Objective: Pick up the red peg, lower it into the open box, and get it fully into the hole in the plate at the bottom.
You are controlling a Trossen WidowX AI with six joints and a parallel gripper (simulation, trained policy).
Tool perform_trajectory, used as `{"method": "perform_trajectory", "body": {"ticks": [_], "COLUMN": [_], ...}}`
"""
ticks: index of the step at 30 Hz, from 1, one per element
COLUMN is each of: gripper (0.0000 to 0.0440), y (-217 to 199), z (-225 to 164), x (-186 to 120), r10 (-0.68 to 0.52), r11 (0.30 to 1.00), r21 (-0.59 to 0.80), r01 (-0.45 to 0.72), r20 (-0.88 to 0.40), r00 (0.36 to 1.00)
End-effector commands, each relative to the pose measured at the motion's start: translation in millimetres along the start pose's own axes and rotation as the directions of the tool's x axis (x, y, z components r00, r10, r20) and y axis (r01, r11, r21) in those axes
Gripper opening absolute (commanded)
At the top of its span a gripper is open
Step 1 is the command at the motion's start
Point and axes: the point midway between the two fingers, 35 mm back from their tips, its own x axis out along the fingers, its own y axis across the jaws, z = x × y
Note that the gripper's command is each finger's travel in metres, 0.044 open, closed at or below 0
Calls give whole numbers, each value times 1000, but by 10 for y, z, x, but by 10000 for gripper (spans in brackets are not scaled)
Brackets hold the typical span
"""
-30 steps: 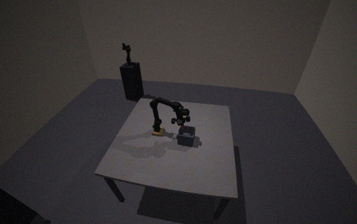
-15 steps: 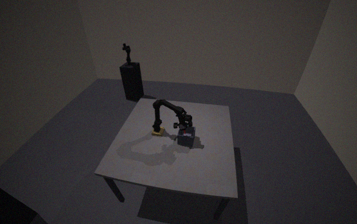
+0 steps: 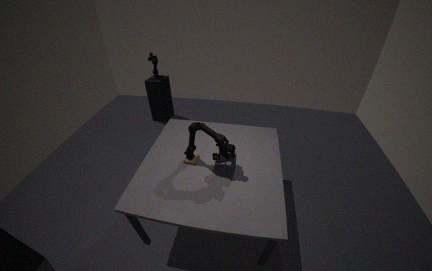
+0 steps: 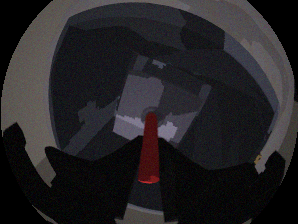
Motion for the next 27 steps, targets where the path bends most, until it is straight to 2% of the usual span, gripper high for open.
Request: {"method": "perform_trajectory", "body": {"ticks": [1,3,7,10,27], "gripper": [0,2,79,107,100], "y": [-17,-13,0,-10,221], "z": [-6,1,1,-17,81], "x": [117,163,219,242,-101], "r10": [-18,-23,-37,-51,49], "r11": [1000,999,998,998,997], "r21": [-16,-25,-41,-47,-47], "r01": [17,23,37,50,-55], "r20": [-15,-14,-20,-34,-120], "r00": [1000,1000,999,998,992]}}
